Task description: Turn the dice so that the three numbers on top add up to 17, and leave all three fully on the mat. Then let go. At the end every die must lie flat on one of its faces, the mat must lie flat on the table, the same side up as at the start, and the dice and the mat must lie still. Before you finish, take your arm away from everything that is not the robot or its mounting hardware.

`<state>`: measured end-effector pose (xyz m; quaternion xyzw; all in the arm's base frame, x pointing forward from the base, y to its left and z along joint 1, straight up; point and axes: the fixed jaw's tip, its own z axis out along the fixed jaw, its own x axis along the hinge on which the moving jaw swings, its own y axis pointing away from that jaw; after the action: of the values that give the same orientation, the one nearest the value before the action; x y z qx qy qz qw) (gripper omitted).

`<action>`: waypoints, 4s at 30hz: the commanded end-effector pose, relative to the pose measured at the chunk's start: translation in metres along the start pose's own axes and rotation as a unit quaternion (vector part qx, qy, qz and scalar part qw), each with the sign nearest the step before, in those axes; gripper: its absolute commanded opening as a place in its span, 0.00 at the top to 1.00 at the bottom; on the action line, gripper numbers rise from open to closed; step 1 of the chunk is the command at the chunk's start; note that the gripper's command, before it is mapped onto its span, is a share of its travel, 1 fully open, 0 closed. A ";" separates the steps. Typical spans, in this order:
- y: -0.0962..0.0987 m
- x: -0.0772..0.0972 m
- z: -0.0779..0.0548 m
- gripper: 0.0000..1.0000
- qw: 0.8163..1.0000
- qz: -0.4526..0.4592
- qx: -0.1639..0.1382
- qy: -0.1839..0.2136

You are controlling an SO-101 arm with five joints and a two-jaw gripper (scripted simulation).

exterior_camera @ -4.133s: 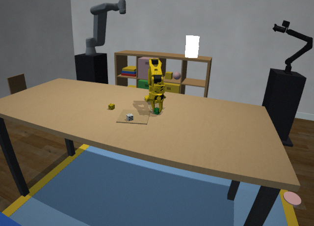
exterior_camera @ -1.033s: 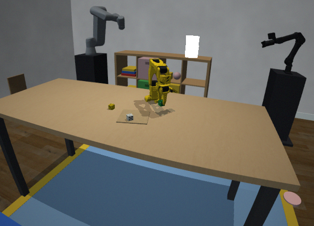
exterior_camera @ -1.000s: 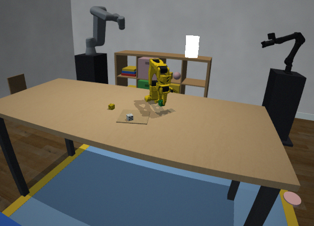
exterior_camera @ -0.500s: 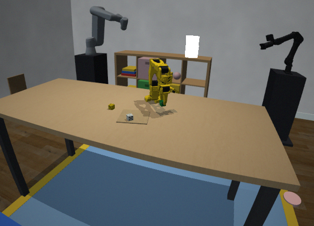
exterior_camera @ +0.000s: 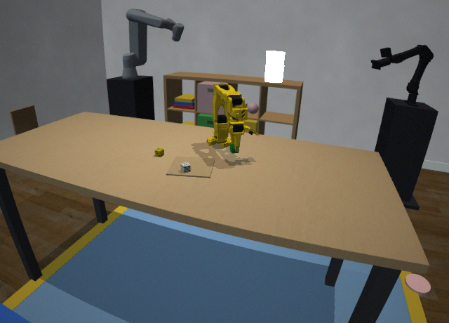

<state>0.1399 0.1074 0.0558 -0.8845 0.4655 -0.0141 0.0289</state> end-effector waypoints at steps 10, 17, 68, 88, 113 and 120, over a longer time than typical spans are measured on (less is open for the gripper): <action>-0.015 -0.017 -0.005 1.00 0.981 0.160 0.105 -0.034; -0.019 -0.024 -0.005 1.00 0.963 0.229 0.133 -0.058; -0.052 -0.052 0.009 1.00 0.822 0.429 0.280 -0.248; -0.049 -0.062 -0.005 1.00 0.686 0.499 0.324 -0.419; -0.046 -0.063 -0.009 1.00 0.666 0.505 0.325 -0.443; -0.045 -0.063 -0.004 1.00 0.666 0.515 0.316 -0.439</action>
<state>0.1430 0.1824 0.0639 -0.3527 0.7448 0.2362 0.5149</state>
